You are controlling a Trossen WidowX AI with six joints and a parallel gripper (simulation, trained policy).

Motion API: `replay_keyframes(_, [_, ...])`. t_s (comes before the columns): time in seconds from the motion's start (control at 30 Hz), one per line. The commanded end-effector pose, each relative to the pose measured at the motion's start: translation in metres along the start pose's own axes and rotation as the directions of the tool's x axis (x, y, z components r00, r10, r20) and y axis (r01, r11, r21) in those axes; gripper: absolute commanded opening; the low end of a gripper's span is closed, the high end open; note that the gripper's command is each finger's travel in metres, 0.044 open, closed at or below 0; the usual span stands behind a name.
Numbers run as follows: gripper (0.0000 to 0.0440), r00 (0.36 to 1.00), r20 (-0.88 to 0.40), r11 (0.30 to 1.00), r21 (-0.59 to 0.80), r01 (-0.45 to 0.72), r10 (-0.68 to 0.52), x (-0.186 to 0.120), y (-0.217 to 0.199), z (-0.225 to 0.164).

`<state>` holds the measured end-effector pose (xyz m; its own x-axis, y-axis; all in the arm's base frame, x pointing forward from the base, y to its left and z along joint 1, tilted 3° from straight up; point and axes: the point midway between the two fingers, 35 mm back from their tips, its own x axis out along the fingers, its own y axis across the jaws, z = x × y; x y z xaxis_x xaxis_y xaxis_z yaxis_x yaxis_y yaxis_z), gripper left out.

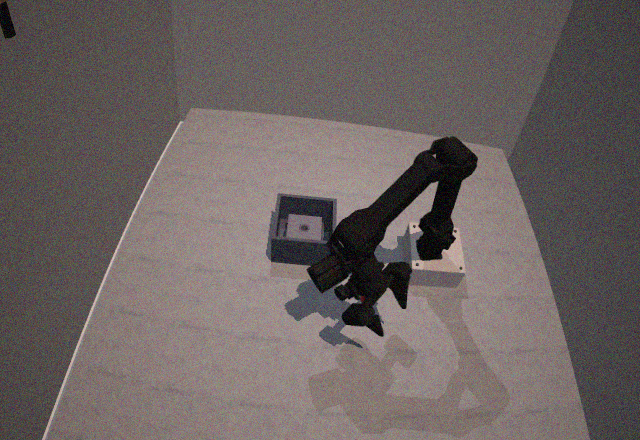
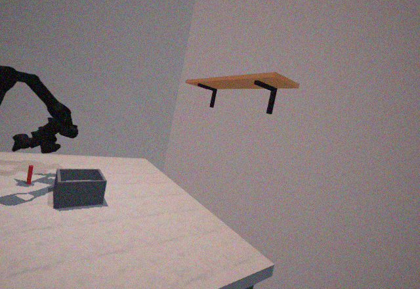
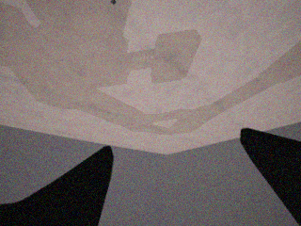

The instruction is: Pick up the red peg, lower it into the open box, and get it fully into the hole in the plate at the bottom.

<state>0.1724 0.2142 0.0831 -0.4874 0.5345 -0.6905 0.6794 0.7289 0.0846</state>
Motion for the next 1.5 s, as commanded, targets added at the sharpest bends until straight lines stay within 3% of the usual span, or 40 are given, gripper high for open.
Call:
replay_keyframes(0.0, [0.0440,0.988,0.147,0.998,0.046,0.032,-0.038,-0.017,-0.018,0.008])
replay_keyframes(0.33, [0.0440,0.907,0.413,0.993,0.108,0.038,-0.080,-0.046,-0.049,0.022])
replay_keyframes(0.7, [0.0440,0.802,0.588,0.988,0.151,0.012,-0.100,-0.060,-0.063,0.041])
replay_keyframes(1.1, [0.0440,0.714,0.684,0.974,0.227,-0.018,-0.147,-0.035,-0.078,0.079])
replay_keyframes(1.47, [0.0439,0.648,0.757,0.972,0.208,-0.109,-0.089,-0.004,-0.079,0.119])
